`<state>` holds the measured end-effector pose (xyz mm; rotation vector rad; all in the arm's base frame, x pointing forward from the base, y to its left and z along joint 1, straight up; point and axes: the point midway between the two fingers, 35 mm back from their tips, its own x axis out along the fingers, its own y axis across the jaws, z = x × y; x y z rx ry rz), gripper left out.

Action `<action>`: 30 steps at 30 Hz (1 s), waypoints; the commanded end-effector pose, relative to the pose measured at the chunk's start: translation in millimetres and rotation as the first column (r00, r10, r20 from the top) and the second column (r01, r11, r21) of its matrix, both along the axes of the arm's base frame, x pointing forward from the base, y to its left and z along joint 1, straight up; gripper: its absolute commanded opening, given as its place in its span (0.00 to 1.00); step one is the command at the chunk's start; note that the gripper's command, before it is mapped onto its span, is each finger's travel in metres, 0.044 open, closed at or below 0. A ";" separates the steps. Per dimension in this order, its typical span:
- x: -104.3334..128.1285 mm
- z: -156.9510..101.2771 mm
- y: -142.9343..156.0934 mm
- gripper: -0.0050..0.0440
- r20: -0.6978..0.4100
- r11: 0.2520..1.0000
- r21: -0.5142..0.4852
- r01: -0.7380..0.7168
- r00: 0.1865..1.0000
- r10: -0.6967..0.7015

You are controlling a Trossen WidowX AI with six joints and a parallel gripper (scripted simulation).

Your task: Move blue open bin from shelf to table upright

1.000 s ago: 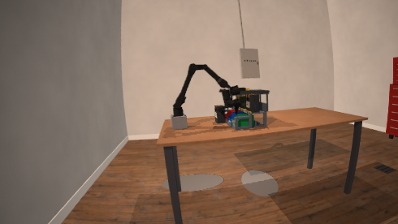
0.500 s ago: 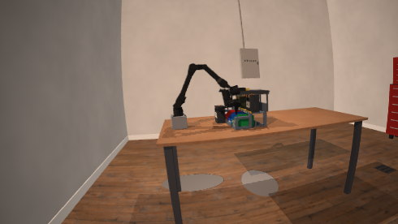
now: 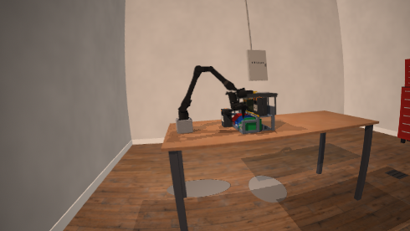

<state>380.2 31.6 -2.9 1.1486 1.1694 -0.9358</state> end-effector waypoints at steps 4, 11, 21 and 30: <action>4.5 -1.7 0.3 0.97 0.023 1.000 0.007 -0.001 1.000 0.001; 4.5 -1.7 0.3 0.97 0.023 1.000 0.007 -0.001 1.000 0.001; 4.5 -10.8 0.0 0.97 0.023 1.000 0.007 -0.001 1.000 0.001; 4.5 -10.8 0.0 0.97 0.023 1.000 0.007 -0.001 1.000 0.001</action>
